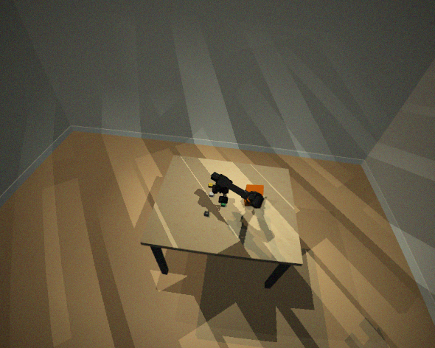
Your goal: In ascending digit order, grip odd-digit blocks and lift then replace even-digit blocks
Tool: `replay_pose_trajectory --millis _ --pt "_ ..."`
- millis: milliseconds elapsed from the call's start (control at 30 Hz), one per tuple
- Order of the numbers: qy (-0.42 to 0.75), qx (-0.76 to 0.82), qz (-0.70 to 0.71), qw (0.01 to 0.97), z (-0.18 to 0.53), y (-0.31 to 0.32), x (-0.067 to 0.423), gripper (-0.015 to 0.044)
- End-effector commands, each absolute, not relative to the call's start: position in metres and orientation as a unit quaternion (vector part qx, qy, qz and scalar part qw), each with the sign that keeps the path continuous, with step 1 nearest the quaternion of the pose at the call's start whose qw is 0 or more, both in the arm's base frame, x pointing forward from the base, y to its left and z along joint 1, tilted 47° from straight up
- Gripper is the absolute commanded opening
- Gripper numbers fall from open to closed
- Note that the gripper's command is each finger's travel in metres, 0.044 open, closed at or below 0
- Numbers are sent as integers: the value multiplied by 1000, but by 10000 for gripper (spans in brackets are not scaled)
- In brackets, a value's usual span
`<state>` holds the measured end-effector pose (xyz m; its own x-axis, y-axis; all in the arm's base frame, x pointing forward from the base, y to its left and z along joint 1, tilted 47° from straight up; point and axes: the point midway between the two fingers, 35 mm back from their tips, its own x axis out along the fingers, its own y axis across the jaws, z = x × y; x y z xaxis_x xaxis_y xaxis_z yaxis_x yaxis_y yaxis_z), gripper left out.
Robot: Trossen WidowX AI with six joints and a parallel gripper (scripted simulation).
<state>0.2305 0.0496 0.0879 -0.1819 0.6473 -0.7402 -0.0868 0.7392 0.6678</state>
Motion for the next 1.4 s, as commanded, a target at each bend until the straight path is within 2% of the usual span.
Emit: replay_pose_trajectory --millis 0,700,1067,1367 --pt "697 218 323 602 75 32 221 400" --pt "696 221 325 602 75 30 222 400" --pt "693 221 326 604 142 119 319 400" --pt "693 222 328 603 147 127 323 400"
